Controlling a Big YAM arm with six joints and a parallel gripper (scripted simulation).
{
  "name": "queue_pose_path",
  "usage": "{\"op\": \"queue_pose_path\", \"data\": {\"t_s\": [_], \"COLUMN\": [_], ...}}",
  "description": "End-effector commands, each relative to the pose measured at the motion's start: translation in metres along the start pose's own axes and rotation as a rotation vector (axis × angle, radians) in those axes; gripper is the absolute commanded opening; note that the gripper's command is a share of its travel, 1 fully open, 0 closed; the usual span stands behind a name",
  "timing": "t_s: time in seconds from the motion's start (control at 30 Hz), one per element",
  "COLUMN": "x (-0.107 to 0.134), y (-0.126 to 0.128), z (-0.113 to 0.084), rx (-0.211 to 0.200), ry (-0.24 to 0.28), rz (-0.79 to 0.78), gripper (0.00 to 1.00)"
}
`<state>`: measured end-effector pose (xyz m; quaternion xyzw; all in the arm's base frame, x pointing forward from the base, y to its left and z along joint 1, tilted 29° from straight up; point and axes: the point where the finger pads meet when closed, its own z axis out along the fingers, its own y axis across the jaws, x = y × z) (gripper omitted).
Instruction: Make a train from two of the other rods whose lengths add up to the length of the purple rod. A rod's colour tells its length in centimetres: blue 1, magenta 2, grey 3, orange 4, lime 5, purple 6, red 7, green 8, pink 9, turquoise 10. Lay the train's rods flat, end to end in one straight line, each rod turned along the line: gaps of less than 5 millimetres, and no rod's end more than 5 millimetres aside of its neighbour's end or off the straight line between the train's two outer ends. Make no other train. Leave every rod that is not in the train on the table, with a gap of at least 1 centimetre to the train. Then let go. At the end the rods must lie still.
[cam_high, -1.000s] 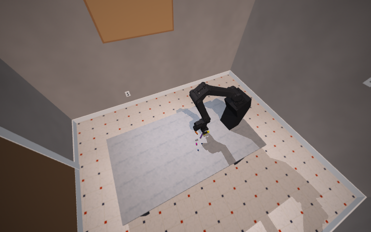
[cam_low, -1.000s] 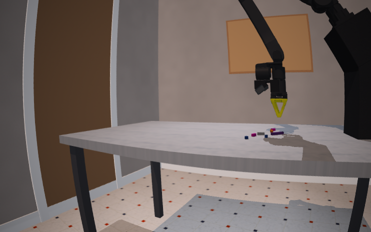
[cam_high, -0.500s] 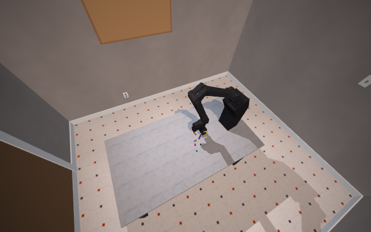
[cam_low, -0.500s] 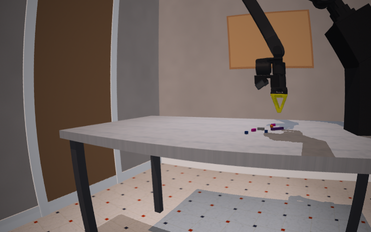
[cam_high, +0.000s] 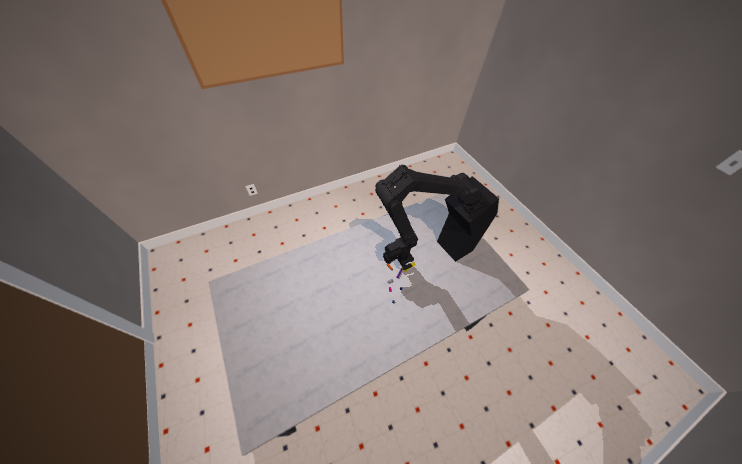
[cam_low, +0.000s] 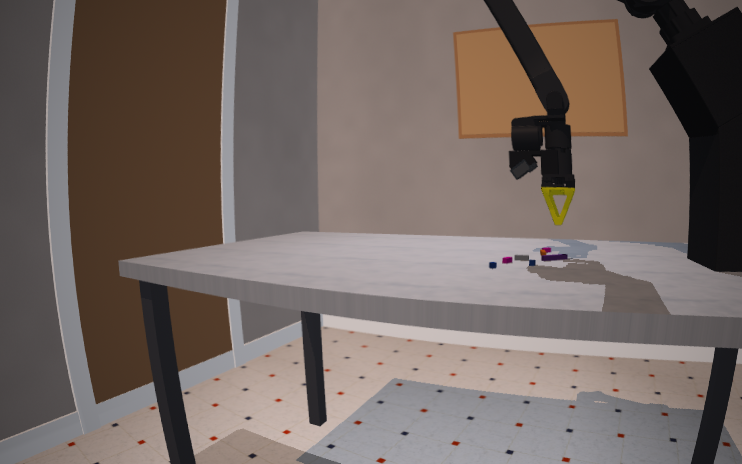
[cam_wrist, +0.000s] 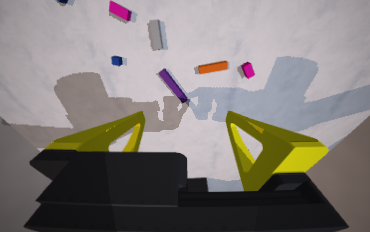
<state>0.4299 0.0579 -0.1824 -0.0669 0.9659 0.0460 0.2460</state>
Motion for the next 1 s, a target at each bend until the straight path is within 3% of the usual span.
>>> {"op": "queue_pose_path", "data": {"t_s": [0.0, 0.13, 0.23, 0.97], "x": [0.006, 0.007, 0.009, 0.011], "y": [-0.028, -0.044, -0.033, -0.04], "z": [0.002, 0.002, 0.002, 0.001], "rx": [0.014, 0.013, 0.001, 0.011], "ry": [0.014, 0.014, 0.019, 0.02], "rz": [0.003, 0.004, -0.017, -0.003], "gripper": [1.0, 1.0, 1.0, 1.0]}}
